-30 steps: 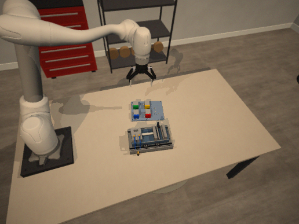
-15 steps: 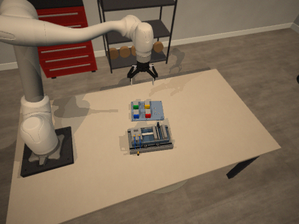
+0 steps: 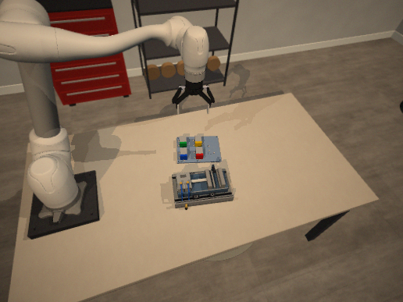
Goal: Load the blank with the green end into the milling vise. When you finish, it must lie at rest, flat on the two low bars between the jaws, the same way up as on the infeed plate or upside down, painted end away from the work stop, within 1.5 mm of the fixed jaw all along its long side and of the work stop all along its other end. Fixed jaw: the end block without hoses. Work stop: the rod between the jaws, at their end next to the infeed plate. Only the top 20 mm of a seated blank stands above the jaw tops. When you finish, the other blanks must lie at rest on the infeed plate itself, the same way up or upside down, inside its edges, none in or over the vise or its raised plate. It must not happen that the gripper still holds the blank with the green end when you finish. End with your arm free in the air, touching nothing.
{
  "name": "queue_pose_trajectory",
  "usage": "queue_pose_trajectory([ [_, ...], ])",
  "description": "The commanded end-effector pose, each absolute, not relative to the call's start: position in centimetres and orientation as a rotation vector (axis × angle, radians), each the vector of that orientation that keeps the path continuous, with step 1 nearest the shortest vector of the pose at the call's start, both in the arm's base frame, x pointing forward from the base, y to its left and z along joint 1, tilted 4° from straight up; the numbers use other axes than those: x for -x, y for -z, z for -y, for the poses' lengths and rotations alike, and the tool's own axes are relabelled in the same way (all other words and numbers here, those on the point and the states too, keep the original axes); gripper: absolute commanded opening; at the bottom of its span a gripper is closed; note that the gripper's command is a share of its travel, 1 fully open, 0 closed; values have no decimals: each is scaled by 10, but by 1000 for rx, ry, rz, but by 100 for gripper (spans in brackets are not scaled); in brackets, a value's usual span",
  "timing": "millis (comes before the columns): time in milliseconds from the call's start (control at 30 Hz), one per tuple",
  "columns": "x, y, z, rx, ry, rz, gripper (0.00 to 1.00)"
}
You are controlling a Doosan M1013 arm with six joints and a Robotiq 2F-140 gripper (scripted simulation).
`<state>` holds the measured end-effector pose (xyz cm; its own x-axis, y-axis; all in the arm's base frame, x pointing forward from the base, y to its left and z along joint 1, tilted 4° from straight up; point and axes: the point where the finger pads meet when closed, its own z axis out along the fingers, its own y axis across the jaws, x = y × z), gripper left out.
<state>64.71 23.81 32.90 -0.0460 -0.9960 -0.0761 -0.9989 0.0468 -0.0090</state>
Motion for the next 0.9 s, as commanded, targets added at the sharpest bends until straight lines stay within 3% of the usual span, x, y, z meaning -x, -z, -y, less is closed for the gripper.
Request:
queue_pose_trajectory([
  [0,-648,-333,-235,2126,-71,-2227,100],
  [867,-647,-328,-239,2126,-71,-2228,100],
])
